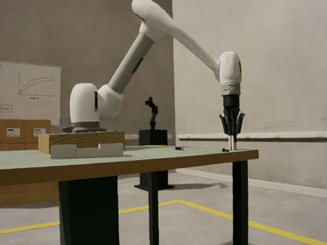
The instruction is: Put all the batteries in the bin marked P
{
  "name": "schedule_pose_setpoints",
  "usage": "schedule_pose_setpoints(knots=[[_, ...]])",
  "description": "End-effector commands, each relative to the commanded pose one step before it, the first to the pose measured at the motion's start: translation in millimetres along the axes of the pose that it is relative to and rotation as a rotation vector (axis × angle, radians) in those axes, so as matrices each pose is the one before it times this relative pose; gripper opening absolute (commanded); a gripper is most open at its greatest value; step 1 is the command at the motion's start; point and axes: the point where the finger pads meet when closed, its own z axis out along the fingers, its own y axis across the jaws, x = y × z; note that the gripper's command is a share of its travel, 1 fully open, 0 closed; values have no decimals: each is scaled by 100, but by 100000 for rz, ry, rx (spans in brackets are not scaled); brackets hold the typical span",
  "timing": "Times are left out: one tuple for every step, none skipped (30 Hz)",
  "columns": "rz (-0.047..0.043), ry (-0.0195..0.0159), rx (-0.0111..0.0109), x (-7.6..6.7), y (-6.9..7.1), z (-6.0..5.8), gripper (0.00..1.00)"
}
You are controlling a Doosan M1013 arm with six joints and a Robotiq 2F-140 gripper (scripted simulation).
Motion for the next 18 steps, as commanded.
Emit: schedule_pose_setpoints(knots=[[16, 99, -107, 34, 43, -99, 12], [0, 0, 0, 0, 0, 0, 12], [0, 0, 0, 0, 0, 0, 12], [0, 0, 0, 0, 0, 0, 12], [0, 0, 0, 0, 0, 0, 12], [0, 0, 0, 0, 0, 0, 12], [0, 0, 0, 0, 0, 0, 12], [0, 0, 0, 0, 0, 0, 12], [0, 0, 0, 0, 0, 0, 12], [0, 0, 0, 0, 0, 0, 12], [0, 0, 0, 0, 0, 0, 12], [0, -5, 10, -4, -7, -323, 12], [0, 1, -1, -1, -2, -331, 12], [0, -1, 2, 2, 4, -338, 12], [0, 0, 0, 0, 0, -333, 12], [0, 0, 0, 0, 0, -333, 12], [0, 0, 0, 0, 0, -333, 12], [0, 0, 0, 0, 0, -333, 12]])
